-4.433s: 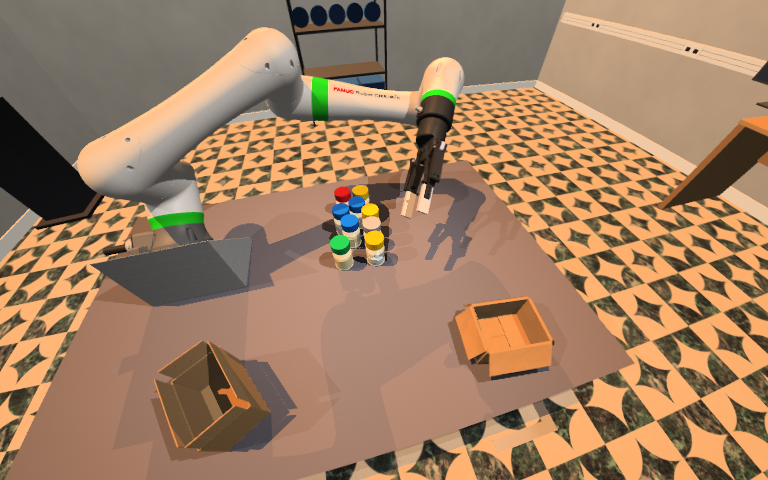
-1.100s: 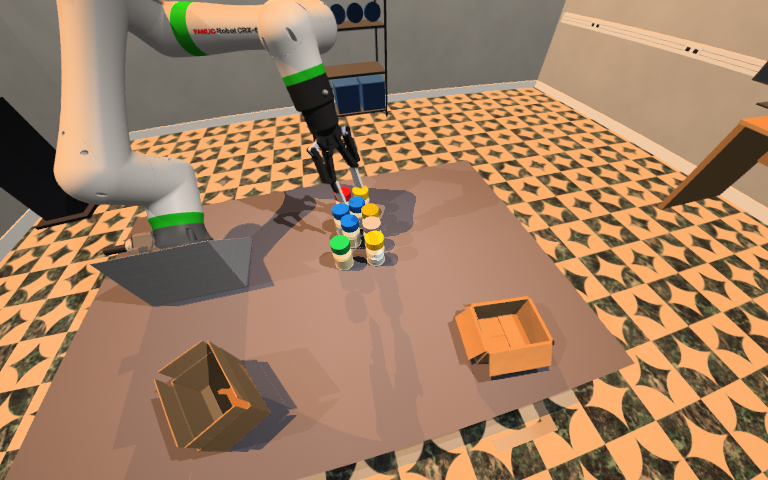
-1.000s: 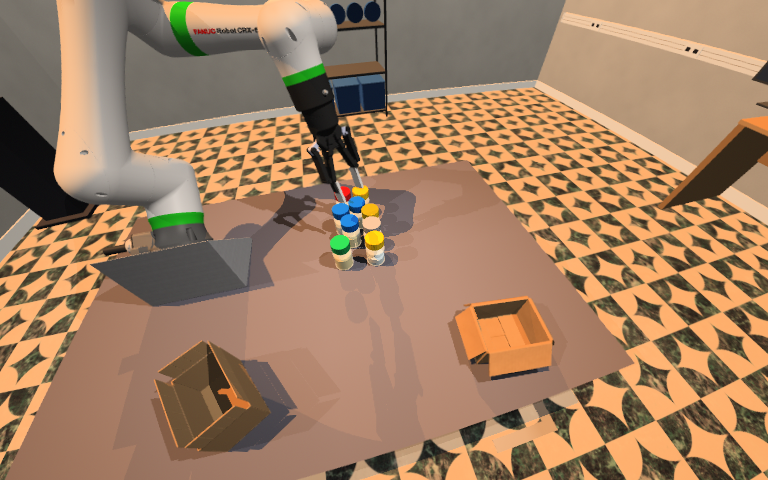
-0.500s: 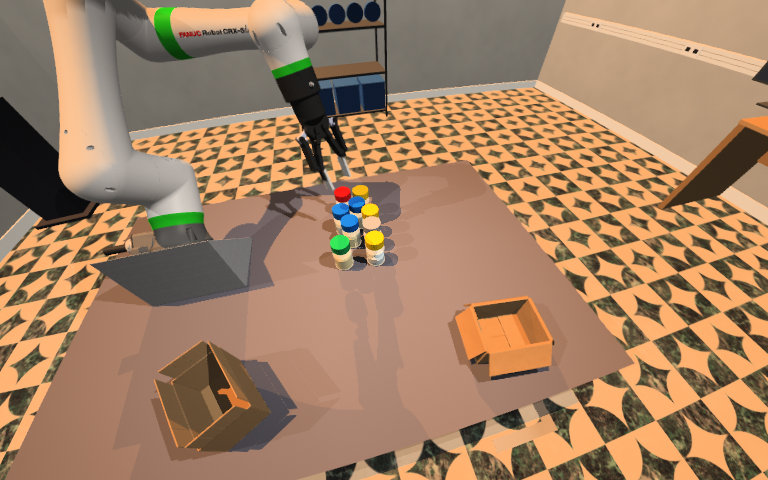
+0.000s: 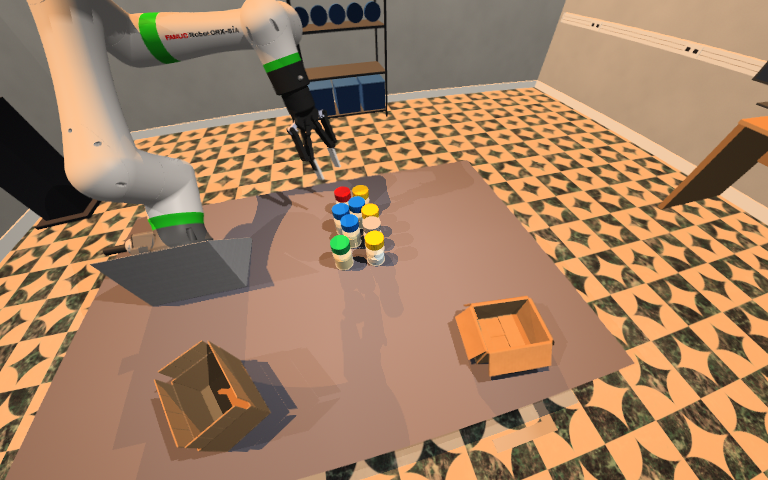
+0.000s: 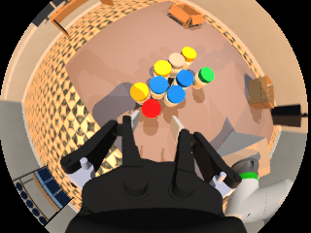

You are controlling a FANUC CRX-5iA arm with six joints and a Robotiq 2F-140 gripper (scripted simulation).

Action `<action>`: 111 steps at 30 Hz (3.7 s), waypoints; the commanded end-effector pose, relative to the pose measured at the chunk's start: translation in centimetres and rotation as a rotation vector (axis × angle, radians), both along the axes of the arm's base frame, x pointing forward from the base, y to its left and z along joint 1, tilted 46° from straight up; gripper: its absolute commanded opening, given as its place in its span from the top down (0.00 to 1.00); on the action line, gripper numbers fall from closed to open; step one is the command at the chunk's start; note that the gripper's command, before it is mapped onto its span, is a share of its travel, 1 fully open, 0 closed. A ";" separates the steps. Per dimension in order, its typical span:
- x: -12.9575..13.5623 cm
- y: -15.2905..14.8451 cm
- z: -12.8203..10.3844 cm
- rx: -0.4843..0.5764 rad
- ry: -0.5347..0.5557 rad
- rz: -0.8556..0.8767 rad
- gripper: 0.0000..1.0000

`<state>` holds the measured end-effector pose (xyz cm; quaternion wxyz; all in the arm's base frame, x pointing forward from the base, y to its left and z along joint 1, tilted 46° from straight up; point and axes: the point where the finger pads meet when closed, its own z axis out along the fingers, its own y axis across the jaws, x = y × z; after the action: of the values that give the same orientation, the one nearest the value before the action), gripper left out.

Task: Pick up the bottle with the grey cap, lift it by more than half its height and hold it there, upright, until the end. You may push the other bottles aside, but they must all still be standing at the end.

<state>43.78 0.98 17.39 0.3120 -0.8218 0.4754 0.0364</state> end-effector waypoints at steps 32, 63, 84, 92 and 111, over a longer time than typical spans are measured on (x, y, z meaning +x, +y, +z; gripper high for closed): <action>-1.7 3.6 3.7 -0.004 0.000 -0.003 0.49; -1.7 3.6 3.7 -0.004 0.000 -0.003 0.49; 0.1 1.7 3.3 -0.055 -0.115 0.212 0.49; 0.4 1.4 3.2 -0.065 -0.135 0.248 0.49; 2.3 -1.2 2.3 -0.110 -0.280 0.504 0.49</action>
<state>45.71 0.46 19.89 0.3099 -0.9197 0.2402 -0.0195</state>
